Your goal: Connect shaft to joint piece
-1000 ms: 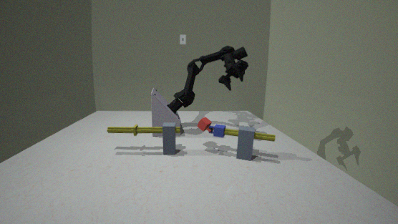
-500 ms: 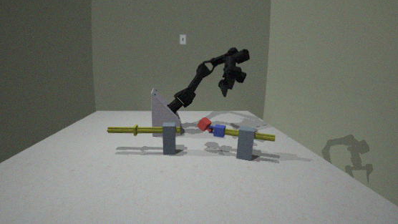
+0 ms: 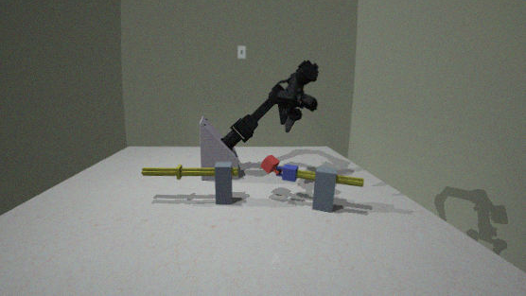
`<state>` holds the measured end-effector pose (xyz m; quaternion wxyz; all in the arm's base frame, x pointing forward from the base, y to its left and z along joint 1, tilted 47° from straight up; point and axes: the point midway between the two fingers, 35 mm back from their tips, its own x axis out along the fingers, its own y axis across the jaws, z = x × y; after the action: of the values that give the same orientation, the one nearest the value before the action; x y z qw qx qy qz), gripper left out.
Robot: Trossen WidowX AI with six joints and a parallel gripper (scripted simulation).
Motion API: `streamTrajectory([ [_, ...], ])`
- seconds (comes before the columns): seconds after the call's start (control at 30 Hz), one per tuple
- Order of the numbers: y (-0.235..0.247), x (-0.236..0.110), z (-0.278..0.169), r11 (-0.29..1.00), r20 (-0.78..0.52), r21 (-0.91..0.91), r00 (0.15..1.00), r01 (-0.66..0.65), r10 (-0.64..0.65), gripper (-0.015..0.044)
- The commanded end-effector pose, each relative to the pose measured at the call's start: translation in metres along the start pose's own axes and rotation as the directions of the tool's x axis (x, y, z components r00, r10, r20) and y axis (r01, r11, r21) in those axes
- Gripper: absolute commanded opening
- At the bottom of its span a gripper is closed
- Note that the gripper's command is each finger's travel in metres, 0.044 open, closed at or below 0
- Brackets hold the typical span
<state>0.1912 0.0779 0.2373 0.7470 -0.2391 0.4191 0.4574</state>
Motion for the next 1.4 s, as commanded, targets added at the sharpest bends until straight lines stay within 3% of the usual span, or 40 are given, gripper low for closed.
streamTrajectory([
  [0.0, -0.009, 0.01, -0.013, 0.991, -0.02, 0.126, 0.998, -0.052, 0.055, 0.044],
  [0.4, -0.032, 0.03, -0.053, 0.863, -0.003, 0.475, 0.981, -0.171, 0.196, 0.044],
  [0.8, -0.046, 0.041, -0.092, 0.596, 0.112, 0.753, 0.947, -0.279, 0.302, 0.044],
  [1.03, -0.05, 0.044, -0.111, 0.412, 0.203, 0.848, 0.922, -0.334, 0.329, 0.044],
  [1.37, -0.05, 0.045, -0.111, 0.349, 0.197, 0.882, 0.921, -0.316, 0.336, 0.044],
])
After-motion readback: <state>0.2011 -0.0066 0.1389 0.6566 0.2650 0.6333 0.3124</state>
